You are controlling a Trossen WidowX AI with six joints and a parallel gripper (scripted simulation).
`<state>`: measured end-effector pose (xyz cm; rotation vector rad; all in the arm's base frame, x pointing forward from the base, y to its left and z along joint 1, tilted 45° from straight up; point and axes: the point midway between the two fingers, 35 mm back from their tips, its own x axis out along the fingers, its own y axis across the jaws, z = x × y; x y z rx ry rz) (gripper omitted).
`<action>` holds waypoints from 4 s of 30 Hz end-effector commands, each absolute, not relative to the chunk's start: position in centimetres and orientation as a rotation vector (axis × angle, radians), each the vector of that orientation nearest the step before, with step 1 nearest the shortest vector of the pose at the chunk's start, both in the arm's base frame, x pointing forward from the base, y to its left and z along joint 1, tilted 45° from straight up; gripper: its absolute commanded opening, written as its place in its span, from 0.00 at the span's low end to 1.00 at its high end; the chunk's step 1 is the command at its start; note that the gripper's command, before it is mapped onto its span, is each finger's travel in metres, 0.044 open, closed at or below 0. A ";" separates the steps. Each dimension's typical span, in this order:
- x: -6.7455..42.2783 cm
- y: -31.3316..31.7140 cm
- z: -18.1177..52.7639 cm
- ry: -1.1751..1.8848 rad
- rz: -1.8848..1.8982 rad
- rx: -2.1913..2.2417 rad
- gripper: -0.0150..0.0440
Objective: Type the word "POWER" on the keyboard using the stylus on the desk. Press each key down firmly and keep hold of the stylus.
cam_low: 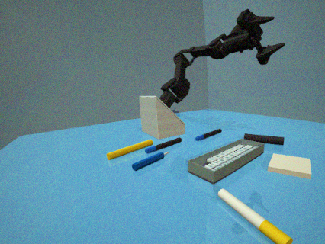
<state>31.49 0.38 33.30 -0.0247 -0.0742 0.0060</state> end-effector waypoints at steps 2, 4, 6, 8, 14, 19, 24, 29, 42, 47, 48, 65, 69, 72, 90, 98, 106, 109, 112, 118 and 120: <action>32.2 0.6 32.4 -0.030 0.022 -0.033 0.91; 33.9 1.1 29.9 0.094 0.069 -0.053 0.82; 35.5 1.7 26.9 0.228 0.123 -0.065 0.73; 36.7 2.2 23.9 0.360 0.180 -0.068 0.64; 37.8 3.4 14.7 0.758 0.342 -0.019 0.38; 36.8 4.7 8.7 1.056 0.479 0.139 0.25; 35.4 6.1 4.8 1.294 0.615 0.347 0.25; 34.7 6.9 3.1 1.413 0.703 0.505 0.25; 34.8 6.7 2.9 1.414 0.703 0.504 0.25; 35.7 2.2 -1.5 1.413 0.701 0.501 0.25; 35.7 2.0 -1.7 1.413 0.701 0.502 0.25; 36.6 -2.3 -5.8 1.413 0.698 0.498 0.25; 36.6 -2.9 -6.4 1.413 0.698 0.498 0.25; 36.6 -2.9 -6.4 1.413 0.698 0.498 0.25; 33.0 -1.2 -4.9 1.415 0.699 0.500 0.25; 33.0 -1.0 -4.7 1.415 0.698 0.500 0.25; 31.9 4.6 0.7 1.416 0.702 0.504 0.25; 31.9 4.6 0.7 1.416 0.702 0.504 0.25; 31.9 4.6 0.7 1.416 0.702 0.504 0.25; 31.9 4.6 0.7 1.416 0.702 0.504 0.25; 31.9 4.6 0.7 1.416 0.702 0.504 0.25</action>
